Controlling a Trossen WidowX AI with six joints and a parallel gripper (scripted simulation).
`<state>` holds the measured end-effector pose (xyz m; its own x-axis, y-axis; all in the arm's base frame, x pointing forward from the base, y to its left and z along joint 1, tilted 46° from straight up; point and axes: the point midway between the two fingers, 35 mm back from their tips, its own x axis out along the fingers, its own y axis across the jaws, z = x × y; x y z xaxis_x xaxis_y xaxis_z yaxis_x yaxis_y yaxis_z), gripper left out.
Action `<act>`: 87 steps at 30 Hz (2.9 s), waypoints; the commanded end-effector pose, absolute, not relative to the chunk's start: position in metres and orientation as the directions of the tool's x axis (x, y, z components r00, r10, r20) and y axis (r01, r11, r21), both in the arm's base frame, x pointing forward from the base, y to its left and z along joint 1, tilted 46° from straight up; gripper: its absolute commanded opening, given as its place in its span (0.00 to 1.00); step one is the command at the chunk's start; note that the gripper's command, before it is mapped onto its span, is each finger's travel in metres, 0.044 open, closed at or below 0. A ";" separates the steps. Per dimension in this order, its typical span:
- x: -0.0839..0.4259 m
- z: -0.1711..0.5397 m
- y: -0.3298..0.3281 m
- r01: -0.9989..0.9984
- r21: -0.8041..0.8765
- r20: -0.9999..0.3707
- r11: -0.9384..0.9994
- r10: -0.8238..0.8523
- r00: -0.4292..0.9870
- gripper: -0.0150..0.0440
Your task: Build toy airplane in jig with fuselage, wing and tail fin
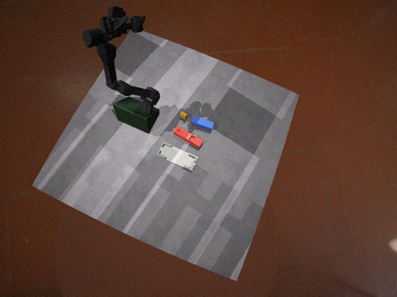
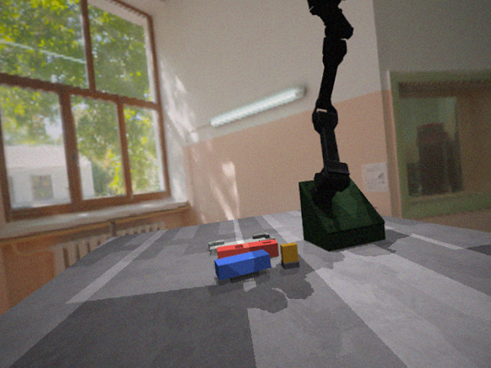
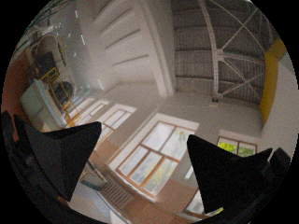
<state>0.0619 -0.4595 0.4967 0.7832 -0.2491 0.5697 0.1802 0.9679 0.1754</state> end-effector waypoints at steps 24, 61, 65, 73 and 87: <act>0.013 0.636 -0.233 0.244 -0.273 0.727 0.931 0.034 0.686 1.00; 0.253 0.492 0.151 -0.299 -0.863 -0.081 0.407 0.473 0.877 1.00; 0.286 0.443 0.160 -0.437 -0.811 -0.236 0.389 0.466 0.853 1.00; 0.336 0.334 0.156 -0.686 -0.595 -0.533 0.419 0.433 0.727 1.00; 0.347 0.136 0.100 -0.739 0.124 -0.856 0.662 0.448 0.258 1.00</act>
